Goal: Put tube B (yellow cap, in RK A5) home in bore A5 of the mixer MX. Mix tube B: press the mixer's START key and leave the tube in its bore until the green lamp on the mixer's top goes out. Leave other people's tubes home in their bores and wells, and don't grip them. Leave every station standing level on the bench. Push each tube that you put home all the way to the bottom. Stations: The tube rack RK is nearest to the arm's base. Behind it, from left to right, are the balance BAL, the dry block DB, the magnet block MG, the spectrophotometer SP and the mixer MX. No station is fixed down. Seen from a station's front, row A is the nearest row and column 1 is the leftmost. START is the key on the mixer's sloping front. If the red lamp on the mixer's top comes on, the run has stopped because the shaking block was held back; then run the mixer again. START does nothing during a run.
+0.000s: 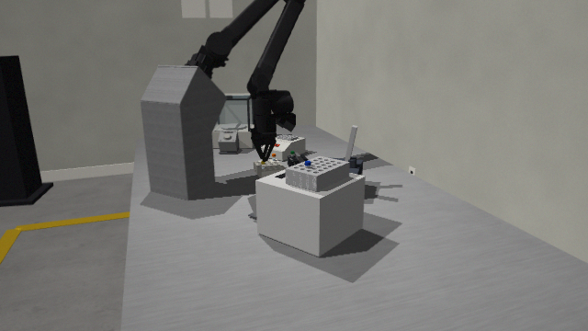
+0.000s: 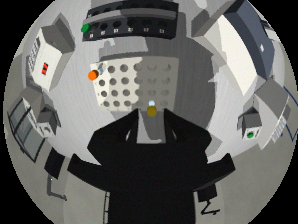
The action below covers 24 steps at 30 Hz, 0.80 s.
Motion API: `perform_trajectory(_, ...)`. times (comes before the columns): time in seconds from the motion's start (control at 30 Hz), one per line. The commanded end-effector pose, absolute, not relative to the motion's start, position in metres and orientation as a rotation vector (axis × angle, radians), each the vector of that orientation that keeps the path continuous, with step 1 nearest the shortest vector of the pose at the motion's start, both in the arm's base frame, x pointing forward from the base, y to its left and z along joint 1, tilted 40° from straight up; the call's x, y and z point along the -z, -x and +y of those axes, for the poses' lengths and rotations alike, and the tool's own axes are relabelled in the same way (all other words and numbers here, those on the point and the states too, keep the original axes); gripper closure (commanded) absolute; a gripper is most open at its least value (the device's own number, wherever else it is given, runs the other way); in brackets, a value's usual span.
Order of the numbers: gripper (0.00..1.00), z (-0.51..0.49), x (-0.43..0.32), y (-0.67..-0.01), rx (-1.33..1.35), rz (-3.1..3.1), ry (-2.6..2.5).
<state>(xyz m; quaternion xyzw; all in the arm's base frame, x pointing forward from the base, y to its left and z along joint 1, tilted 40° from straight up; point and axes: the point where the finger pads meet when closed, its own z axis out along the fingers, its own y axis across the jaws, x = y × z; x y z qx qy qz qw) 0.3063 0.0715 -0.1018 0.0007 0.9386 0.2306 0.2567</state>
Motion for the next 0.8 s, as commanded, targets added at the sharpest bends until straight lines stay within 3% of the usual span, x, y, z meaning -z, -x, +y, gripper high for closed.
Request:
perform_trajectory(0.0,0.64,0.0744,0.1046,-0.3056,-0.632,2.550,-0.018)
perform_trajectory(0.77,0.64,0.0789,0.1127,-0.3104,-0.632,2.550,-0.019)
